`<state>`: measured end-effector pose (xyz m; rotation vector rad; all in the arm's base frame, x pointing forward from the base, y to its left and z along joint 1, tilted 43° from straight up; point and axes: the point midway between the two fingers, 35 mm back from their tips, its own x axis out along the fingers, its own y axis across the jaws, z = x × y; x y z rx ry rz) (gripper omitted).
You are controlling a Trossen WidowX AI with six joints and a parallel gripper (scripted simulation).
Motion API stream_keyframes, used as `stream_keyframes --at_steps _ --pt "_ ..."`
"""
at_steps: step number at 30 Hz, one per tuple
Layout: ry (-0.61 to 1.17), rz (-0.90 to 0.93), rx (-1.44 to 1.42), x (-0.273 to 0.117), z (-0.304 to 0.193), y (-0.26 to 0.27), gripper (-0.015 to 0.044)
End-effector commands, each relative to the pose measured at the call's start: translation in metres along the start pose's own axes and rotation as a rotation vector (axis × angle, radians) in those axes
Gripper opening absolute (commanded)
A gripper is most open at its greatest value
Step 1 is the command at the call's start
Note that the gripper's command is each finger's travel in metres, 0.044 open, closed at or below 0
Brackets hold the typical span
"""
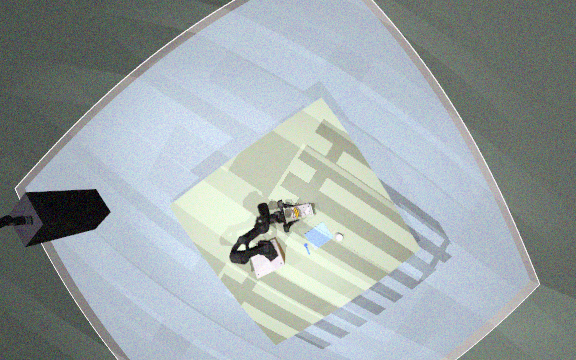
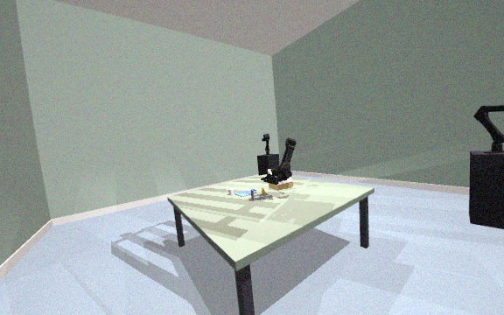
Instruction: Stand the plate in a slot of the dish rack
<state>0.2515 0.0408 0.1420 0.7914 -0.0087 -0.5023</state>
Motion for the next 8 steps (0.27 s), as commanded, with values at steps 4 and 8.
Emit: stream_keyframes --at_steps 4,8 --pt "-0.005 0.010 -0.026 -0.0010 0.0274 -0.0002 0.0400" --pt "0.005 -0.007 -0.074 0.0034 0.0268 -0.0003 0.0400"
